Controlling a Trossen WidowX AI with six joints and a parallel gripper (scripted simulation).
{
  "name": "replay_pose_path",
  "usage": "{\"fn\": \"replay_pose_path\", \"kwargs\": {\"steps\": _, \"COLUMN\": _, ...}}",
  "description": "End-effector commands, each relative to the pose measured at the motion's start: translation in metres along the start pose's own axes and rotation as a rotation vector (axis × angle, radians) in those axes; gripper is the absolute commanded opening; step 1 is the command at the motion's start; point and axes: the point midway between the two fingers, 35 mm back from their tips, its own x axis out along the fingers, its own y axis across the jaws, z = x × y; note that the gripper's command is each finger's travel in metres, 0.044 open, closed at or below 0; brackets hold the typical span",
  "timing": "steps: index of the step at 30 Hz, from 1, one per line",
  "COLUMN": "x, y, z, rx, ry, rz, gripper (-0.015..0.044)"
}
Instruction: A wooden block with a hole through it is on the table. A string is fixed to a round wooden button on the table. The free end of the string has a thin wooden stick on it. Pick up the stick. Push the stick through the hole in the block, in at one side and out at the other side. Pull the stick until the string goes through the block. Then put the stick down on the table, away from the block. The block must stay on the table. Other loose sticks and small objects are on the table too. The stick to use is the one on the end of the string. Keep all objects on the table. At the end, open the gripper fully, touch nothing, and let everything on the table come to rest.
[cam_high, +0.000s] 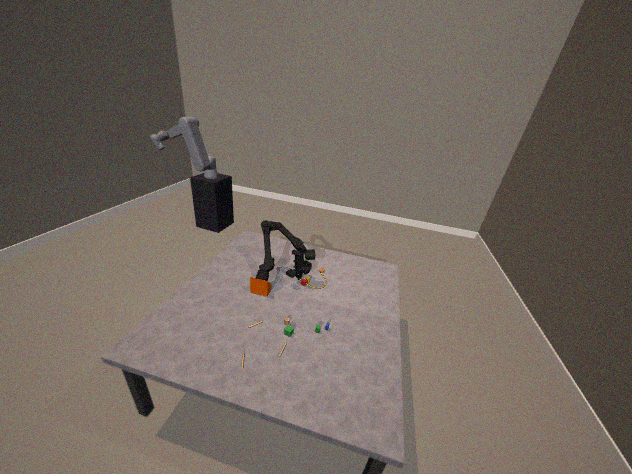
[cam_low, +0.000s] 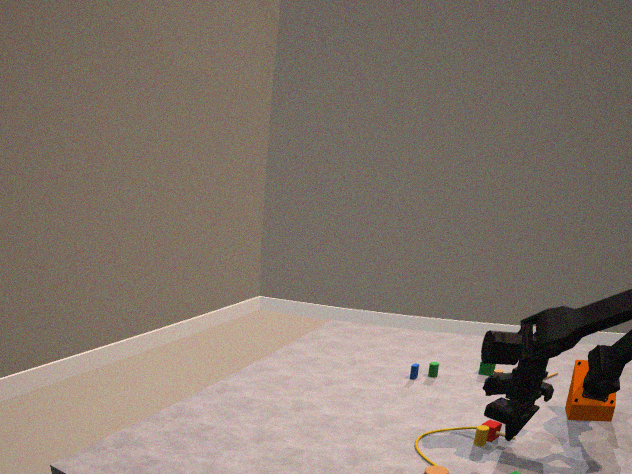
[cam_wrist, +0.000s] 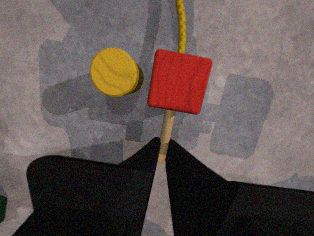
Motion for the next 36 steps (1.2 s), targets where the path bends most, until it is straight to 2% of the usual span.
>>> {"fn": "replay_pose_path", "kwargs": {"steps": 1, "x": 0.000, "y": -0.002, "z": -0.006, "rx": 0.004, "ry": -0.001, "rz": -0.001, "gripper": 0.0000}}
{"fn": "replay_pose_path", "kwargs": {"steps": 36, "x": -0.004, "y": 0.001, "z": -0.049, "rx": -0.006, "ry": 0.002, "rz": 0.023, "gripper": 0.0000}}
